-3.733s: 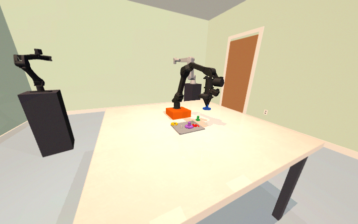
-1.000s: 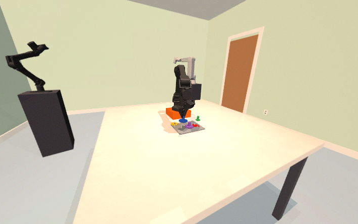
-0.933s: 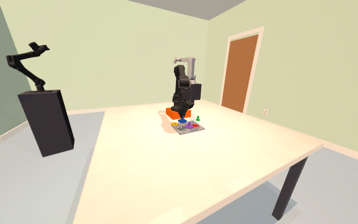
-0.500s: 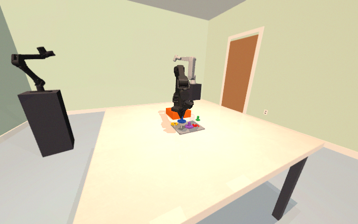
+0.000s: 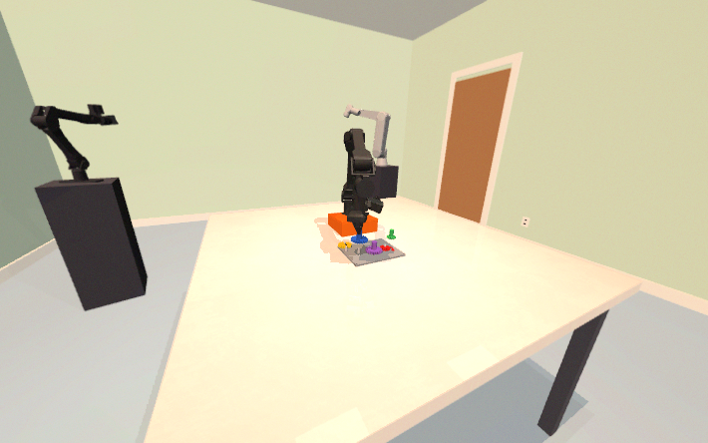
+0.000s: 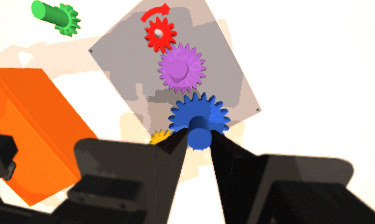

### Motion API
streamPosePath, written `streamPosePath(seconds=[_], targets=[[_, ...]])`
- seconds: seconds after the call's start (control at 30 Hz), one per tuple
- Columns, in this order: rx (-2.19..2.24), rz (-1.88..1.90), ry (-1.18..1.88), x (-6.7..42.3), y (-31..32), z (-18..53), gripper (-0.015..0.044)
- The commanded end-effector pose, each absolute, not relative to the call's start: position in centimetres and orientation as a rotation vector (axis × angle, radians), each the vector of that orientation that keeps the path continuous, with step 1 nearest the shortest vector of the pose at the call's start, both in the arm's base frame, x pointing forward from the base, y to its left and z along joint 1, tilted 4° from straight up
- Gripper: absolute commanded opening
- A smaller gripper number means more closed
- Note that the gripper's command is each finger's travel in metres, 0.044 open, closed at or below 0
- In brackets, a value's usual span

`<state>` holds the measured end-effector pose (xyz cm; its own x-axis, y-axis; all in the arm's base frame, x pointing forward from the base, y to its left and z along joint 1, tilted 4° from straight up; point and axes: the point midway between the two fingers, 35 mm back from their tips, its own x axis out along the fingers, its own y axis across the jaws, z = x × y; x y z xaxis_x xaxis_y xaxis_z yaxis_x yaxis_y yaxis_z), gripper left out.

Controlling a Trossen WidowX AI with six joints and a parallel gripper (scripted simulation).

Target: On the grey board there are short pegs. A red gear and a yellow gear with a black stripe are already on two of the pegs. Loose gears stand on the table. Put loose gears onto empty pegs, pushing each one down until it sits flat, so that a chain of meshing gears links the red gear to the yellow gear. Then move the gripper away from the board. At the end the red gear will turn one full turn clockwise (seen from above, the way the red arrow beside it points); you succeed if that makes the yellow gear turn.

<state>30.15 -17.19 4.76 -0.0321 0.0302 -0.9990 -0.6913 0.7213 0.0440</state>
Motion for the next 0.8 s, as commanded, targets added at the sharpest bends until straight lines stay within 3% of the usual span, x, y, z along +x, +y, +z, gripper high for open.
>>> streamPosePath(seconds=[0.0, 0.77], targets=[[-0.666, 0.727, 1.477, 30.14, -17.28, 4.86, 0.0000], [-0.952, 1.020, 1.349, 30.15, -17.24, 4.45, 0.0000]])
